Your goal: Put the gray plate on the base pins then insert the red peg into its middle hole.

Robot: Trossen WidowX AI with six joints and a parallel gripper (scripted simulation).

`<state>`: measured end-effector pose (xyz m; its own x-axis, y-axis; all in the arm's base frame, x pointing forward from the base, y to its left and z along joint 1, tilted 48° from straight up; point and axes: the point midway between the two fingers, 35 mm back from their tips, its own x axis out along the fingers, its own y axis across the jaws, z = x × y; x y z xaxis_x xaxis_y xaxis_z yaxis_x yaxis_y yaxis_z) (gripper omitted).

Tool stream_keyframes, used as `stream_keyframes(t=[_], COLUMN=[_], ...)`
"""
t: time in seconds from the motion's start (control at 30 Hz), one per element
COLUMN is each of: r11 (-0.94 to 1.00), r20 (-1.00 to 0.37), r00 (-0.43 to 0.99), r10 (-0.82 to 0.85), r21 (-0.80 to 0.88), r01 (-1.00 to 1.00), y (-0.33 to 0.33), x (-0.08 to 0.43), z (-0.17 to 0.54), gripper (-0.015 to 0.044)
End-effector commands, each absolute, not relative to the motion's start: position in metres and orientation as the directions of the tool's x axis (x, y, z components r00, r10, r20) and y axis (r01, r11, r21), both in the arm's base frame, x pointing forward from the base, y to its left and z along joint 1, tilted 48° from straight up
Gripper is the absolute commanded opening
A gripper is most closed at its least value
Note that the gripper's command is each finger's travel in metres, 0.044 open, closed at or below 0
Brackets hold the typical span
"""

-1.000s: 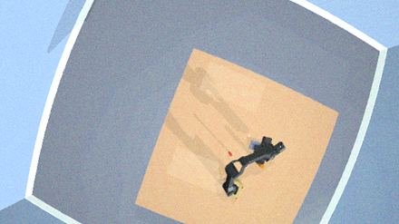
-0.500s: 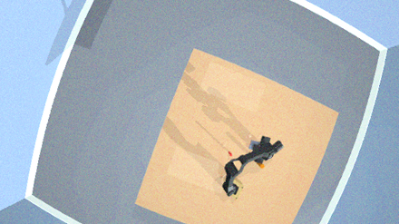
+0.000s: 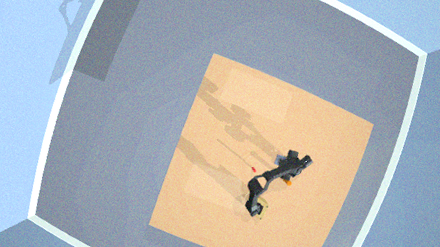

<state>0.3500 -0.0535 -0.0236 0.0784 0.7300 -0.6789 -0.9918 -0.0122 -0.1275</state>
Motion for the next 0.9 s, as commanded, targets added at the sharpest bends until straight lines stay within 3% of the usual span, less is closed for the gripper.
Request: stream_keyframes(t=[0.0, 0.23, 0.4, 0.67, 0.87], r11=[-0.014, -0.014, -0.014, -0.01, -0.01], r20=[-0.679, -0.679, -0.679, -0.681, -0.68], r00=[0.078, 0.078, 0.078, 0.078, 0.078], r10=[0.73, 0.73, 0.73, 0.728, 0.729], r21=[-0.129, -0.129, -0.129, -0.124, -0.124], r01=[-0.992, -0.992, -0.992, -0.992, -0.992], y=[-0.054, -0.054, -0.055, -0.134, -0.142], x=[0.35, 0.35, 0.35, 0.343, 0.346], z=[-0.023, -0.023, -0.022, 0.049, 0.056], gripper=[0.0263, 0.044, 0.044, 0.044, 0.044])
